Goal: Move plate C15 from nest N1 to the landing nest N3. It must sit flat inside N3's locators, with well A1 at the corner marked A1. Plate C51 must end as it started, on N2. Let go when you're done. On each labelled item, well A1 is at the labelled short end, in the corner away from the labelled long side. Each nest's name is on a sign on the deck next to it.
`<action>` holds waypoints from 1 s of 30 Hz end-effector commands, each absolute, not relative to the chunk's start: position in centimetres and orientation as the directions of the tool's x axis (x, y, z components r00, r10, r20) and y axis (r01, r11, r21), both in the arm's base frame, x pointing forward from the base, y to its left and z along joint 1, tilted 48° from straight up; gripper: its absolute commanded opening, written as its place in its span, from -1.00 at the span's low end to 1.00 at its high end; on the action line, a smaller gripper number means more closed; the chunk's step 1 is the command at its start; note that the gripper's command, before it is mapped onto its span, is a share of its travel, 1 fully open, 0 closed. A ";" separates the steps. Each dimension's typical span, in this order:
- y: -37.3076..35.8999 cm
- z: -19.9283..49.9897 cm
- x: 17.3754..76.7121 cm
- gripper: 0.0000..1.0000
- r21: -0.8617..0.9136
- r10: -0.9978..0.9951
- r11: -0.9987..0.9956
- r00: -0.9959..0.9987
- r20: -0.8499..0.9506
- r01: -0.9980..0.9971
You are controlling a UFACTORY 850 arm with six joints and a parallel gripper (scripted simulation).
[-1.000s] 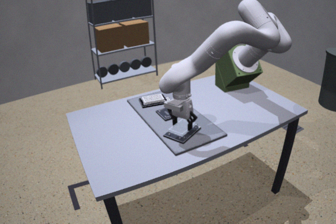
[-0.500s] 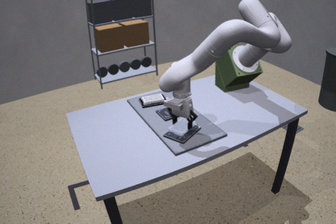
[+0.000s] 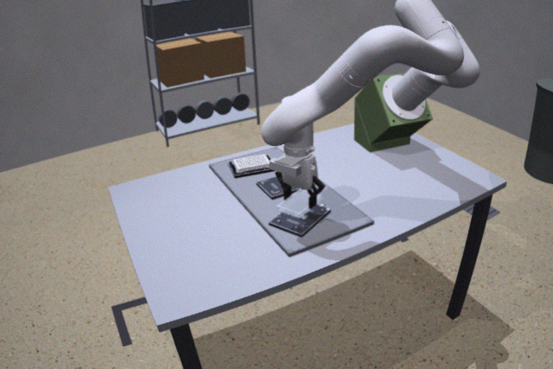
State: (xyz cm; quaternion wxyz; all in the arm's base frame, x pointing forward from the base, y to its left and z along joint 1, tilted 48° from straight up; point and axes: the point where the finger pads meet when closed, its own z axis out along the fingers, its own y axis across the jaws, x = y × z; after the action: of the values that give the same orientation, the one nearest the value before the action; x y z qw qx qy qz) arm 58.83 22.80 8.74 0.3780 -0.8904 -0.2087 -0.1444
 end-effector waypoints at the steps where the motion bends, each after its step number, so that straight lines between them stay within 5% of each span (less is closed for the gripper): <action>1: 22.4 9.1 58.8 -1.00 -0.613 0.262 -0.627 0.871 0.415 0.481; 30: 19.1 12.2 58.4 -1.00 -0.612 0.262 -0.627 0.871 0.416 0.481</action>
State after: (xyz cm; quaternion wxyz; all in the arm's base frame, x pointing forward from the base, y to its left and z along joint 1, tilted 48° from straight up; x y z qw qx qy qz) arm 58.38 19.57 11.69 0.3780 -0.8904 -0.2087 -0.1442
